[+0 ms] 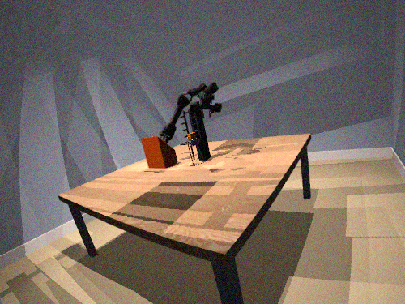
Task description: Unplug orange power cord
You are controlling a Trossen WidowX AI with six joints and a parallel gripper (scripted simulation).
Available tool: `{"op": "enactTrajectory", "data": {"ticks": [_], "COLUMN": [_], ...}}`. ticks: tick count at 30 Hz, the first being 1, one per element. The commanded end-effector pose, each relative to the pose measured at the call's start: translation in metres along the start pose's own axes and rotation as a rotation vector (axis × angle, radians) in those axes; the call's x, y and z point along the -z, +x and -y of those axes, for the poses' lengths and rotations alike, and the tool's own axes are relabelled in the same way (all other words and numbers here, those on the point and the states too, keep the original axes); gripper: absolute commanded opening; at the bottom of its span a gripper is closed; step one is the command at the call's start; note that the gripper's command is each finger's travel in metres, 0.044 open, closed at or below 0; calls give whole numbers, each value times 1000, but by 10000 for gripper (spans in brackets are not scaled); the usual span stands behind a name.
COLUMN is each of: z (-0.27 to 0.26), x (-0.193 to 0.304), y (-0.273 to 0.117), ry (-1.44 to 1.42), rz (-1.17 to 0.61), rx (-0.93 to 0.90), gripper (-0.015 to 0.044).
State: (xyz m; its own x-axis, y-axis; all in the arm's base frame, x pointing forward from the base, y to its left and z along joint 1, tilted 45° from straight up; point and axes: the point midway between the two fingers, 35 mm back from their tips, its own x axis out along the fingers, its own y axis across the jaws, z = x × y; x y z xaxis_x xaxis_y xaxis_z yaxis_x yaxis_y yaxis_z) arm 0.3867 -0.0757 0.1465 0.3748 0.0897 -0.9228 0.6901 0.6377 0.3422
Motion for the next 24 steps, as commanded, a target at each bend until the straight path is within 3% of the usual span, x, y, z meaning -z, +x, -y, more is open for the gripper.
{"op": "enactTrajectory", "data": {"ticks": [1, 10, 24], "z": [46, 122, 118], "x": [29, 109, 112], "y": [25, 34, 31], "ry": [183, 793, 806], "rz": [-220, -769, -780], "rx": [49, 87, 86], "gripper": [160, 160, 160]}}
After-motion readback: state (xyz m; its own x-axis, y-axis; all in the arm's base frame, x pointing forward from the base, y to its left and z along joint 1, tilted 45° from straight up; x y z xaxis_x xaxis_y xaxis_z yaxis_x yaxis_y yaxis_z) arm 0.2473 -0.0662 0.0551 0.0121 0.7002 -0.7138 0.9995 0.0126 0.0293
